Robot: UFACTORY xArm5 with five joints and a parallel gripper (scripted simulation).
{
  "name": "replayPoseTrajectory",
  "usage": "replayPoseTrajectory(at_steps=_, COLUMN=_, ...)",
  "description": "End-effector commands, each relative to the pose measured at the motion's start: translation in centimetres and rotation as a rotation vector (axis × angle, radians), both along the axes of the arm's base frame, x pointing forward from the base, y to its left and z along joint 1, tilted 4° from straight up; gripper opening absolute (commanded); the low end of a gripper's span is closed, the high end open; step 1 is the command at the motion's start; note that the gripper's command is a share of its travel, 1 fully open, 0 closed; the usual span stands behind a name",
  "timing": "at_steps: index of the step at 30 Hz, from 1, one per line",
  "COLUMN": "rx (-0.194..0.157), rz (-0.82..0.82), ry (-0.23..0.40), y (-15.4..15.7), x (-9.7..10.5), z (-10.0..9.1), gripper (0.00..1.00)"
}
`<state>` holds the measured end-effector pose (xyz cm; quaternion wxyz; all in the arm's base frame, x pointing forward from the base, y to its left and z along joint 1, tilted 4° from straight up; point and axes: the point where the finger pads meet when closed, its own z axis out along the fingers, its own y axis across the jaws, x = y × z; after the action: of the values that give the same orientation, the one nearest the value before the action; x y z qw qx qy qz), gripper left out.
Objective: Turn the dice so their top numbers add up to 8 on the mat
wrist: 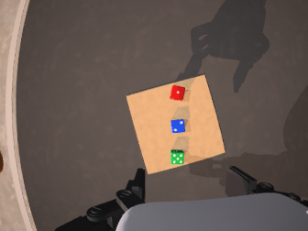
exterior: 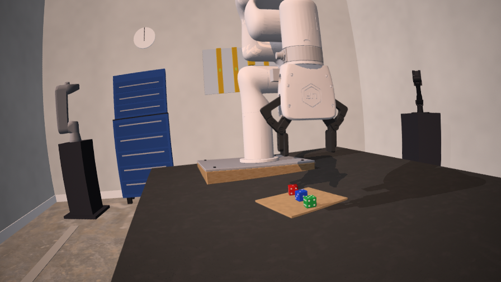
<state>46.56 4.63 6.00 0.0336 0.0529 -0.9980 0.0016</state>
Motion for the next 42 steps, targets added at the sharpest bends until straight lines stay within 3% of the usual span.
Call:
replayPoseTrajectory(at_steps=1, rx=0.000, rz=0.000, ry=-0.004, y=0.0, x=0.1, z=0.1, gripper=1.00)
replayPoseTrajectory(at_steps=9, rx=0.000, rz=0.000, ry=-0.004, y=0.0, x=0.2, z=1.2, gripper=1.00)
replayPoseTrajectory(at_steps=27, rx=0.001, rz=0.000, ry=-0.004, y=-0.3, x=0.7, z=8.0, gripper=1.00)
replayPoseTrajectory(at_steps=42, rx=0.001, rz=0.000, ry=-0.004, y=-0.3, x=0.7, z=8.4, gripper=1.00)
